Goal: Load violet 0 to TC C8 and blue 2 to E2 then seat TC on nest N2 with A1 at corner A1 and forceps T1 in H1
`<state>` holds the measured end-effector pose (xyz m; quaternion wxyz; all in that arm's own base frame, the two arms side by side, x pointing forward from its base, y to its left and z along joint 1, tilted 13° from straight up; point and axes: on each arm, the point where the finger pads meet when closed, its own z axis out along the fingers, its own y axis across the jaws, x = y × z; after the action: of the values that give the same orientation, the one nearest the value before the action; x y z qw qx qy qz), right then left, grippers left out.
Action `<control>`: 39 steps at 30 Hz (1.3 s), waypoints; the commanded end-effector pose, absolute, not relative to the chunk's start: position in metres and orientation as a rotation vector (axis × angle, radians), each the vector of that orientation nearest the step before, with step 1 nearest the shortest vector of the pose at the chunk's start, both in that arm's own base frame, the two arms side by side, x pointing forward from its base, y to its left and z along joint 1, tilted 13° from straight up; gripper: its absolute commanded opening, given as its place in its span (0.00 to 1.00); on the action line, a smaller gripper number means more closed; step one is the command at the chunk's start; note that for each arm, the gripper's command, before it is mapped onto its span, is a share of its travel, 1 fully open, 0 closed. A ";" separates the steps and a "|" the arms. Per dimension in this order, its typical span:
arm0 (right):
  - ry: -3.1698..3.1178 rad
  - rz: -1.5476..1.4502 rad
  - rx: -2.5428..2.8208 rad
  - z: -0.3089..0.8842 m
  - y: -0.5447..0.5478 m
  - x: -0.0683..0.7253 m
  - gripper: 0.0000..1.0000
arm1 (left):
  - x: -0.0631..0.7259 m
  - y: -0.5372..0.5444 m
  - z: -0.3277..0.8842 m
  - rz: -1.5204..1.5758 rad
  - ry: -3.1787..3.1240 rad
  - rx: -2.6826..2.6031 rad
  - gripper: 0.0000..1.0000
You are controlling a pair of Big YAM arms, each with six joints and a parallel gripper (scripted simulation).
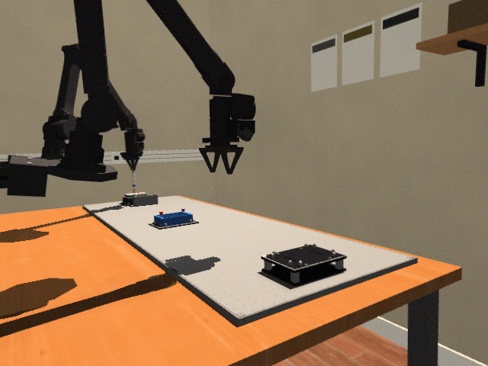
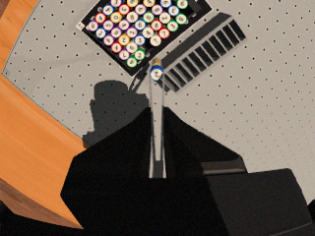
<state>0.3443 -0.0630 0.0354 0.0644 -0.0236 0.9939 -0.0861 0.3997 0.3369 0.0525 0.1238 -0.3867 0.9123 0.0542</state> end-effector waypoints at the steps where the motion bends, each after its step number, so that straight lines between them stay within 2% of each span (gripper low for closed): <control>1: 2.920 -0.270 -0.032 0.060 -0.068 0.375 1.00 | 0.401 0.339 0.061 0.175 2.611 -1.147 0.09; 39: 2.920 -0.270 -0.032 0.060 -0.068 0.375 1.00 | 0.401 0.279 0.052 0.178 2.595 -1.124 0.09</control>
<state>0.3443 -0.0630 0.0354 0.0644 -0.0236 0.9939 -0.0861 0.3940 0.2836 0.0414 0.1335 -0.3915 0.9085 0.0591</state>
